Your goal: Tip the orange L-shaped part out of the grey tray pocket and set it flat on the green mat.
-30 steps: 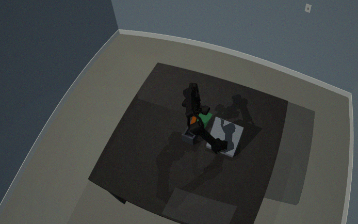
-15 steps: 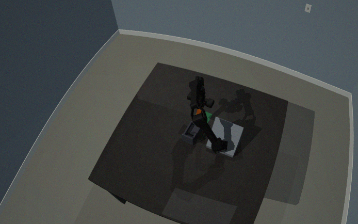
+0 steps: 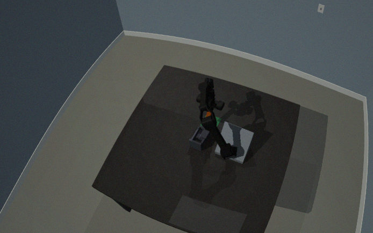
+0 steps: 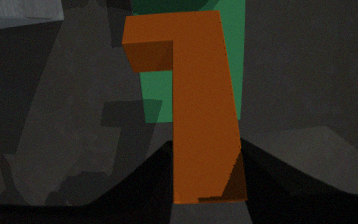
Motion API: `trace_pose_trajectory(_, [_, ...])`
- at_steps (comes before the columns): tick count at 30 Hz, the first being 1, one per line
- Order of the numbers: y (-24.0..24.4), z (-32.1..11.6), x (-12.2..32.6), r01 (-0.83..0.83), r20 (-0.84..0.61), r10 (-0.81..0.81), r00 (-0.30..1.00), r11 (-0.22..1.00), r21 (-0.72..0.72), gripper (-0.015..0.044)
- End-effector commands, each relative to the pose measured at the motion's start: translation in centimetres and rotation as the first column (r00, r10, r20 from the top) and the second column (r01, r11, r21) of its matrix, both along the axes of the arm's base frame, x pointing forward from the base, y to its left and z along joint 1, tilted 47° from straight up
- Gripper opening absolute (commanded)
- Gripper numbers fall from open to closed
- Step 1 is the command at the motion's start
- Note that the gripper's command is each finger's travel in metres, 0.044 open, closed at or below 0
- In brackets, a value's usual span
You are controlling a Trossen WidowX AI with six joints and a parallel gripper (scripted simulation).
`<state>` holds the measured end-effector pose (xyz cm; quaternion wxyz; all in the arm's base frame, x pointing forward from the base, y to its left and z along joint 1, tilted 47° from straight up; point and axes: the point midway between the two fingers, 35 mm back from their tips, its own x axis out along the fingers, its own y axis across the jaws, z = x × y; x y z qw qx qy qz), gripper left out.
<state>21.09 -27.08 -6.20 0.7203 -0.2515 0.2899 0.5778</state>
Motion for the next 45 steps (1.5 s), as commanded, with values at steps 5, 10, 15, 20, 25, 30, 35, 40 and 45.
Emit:
trace_pose_trajectory(5, [1.1,-1.0,0.1,0.001,-0.004,-0.001,1.0,1.0,0.009,0.0])
trace_pose_trajectory(10, [1.6,-1.5,0.2,0.001,-0.004,-0.001,1.0,1.0,0.009,0.0])
trace_pose_trajectory(15, [2.2,-2.0,0.4,0.001,-0.004,-0.001,1.0,1.0,0.009,0.0])
trace_pose_trajectory(20, [2.7,-2.6,0.5,0.001,-0.003,-0.001,1.0,1.0,0.009,0.0])
trace_pose_trajectory(25, [3.2,-3.1,0.6,0.001,-0.003,-0.001,1.0,1.0,0.009,0.0])
trace_pose_trajectory(30, [3.8,-3.7,0.8,0.001,-0.003,-0.001,1.0,1.0,0.009,0.0])
trace_pose_trajectory(35, [4.3,-4.2,0.9,0.001,-0.003,-0.001,1.0,1.0,0.01,0.0])
trace_pose_trajectory(40, [4.9,-4.8,1.0,0.001,-0.002,-0.001,1.0,1.0,0.01,0.0])
trace_pose_trajectory(45, [5.3,-5.1,1.1,0.001,-0.002,-0.001,1.0,1.0,0.01,0.0])
